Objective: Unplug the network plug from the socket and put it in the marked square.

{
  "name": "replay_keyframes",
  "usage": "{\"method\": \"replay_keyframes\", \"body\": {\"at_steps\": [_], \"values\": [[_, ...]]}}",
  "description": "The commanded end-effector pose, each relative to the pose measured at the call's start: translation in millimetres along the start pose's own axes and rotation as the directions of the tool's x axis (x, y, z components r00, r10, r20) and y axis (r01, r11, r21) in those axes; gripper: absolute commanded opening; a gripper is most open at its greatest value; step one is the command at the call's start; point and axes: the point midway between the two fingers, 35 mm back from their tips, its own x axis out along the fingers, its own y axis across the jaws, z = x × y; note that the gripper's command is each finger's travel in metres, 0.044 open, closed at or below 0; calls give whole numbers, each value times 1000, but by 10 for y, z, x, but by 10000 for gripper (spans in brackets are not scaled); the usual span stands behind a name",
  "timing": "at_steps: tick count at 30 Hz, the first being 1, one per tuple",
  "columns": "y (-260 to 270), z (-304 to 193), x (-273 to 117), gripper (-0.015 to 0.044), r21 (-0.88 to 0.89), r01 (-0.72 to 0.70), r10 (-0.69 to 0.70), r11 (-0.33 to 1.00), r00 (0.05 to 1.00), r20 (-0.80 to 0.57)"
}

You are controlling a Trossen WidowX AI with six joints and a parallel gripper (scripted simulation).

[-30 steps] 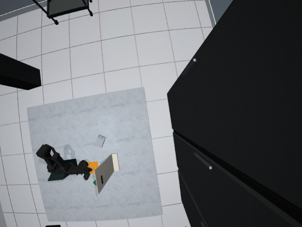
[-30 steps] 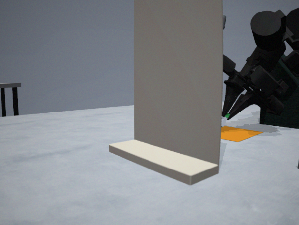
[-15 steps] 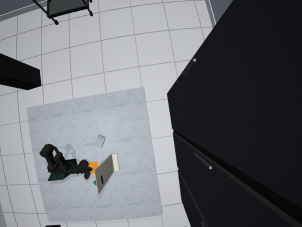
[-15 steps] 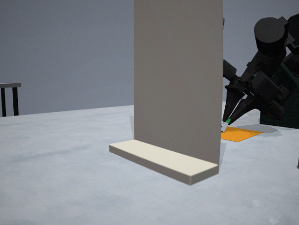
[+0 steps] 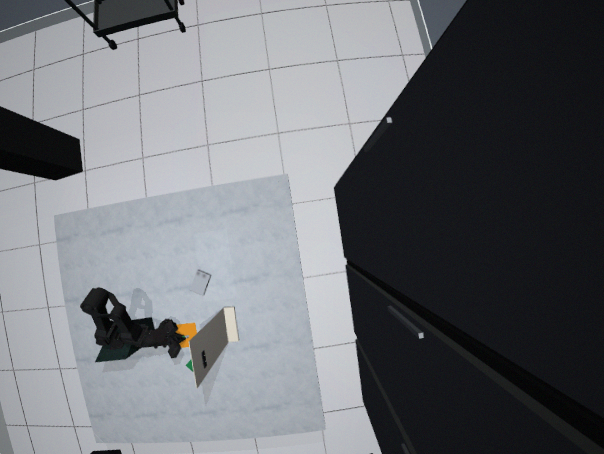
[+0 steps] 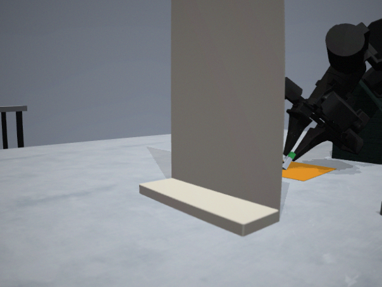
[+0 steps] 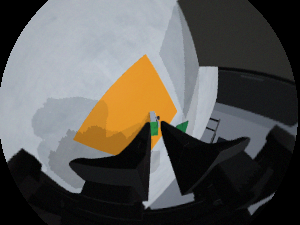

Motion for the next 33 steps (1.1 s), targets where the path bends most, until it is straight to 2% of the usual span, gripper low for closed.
{"method": "replay_keyframes", "body": {"at_steps": [1, 33], "values": [[1, 0, -1, 156, -1, -1, 1, 1000, 1000, 0], [-16, 1, -167, 156, 2, 2, -2, 1000, 1000, -2]]}}
